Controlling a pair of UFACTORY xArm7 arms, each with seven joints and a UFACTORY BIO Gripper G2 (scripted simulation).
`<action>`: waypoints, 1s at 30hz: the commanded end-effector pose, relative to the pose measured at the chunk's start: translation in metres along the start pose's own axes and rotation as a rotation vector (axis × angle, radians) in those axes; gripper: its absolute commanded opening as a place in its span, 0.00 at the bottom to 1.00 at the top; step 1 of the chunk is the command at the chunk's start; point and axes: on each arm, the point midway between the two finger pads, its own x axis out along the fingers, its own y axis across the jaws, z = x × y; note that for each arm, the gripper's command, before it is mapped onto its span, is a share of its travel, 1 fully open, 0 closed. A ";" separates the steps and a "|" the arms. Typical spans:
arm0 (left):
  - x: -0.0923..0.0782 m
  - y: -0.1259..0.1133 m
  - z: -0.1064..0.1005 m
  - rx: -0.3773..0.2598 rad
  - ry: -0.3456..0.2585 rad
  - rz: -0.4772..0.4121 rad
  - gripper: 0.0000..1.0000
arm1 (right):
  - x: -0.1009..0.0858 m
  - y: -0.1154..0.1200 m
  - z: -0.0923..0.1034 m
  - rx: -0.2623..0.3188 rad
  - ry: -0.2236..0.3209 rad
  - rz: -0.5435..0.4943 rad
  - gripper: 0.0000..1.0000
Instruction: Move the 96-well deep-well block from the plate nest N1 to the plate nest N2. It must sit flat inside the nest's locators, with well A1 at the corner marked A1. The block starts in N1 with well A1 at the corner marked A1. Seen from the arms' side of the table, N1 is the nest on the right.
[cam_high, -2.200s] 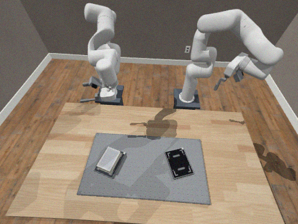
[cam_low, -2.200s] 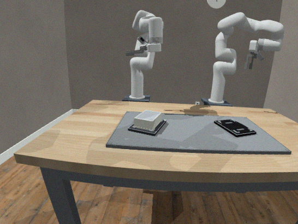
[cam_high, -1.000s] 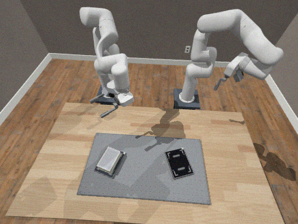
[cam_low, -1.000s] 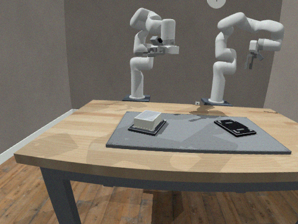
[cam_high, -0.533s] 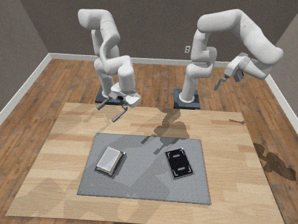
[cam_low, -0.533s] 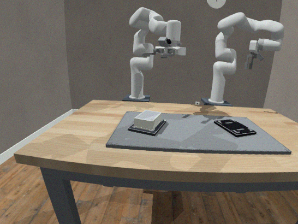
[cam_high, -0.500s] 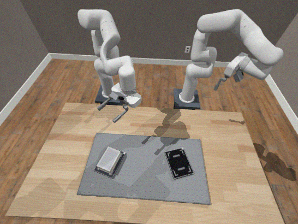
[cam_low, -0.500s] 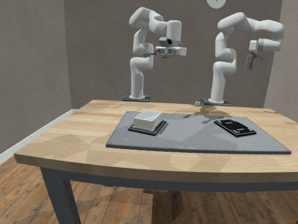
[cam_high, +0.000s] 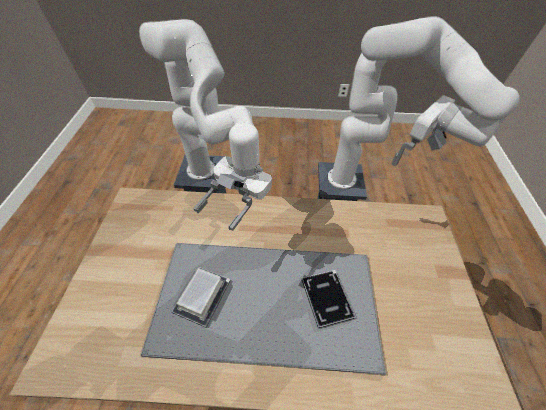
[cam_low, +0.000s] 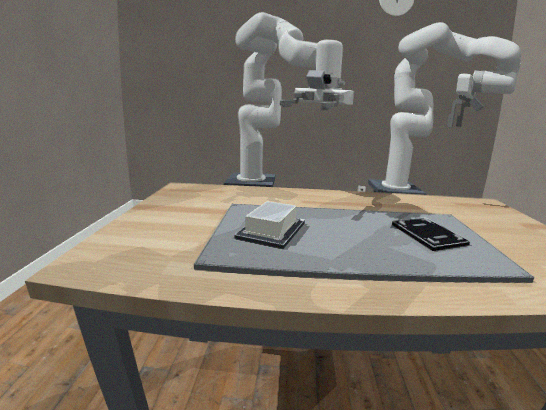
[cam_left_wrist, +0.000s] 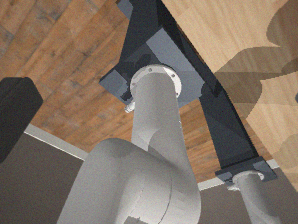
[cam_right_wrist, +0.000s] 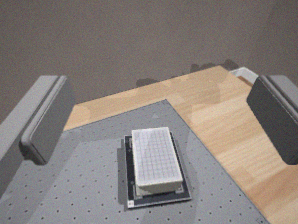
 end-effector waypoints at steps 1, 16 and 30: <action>-0.001 0.000 0.000 0.000 -0.002 -0.001 1.00 | -0.004 0.023 0.000 0.007 -0.015 0.124 0.37; -0.001 0.000 0.000 0.000 -0.002 -0.001 1.00 | -0.024 0.080 -0.006 0.014 -0.029 0.299 0.37; -0.001 0.000 0.000 0.000 -0.002 -0.001 1.00 | -0.047 0.126 -0.012 0.022 -0.041 0.453 0.37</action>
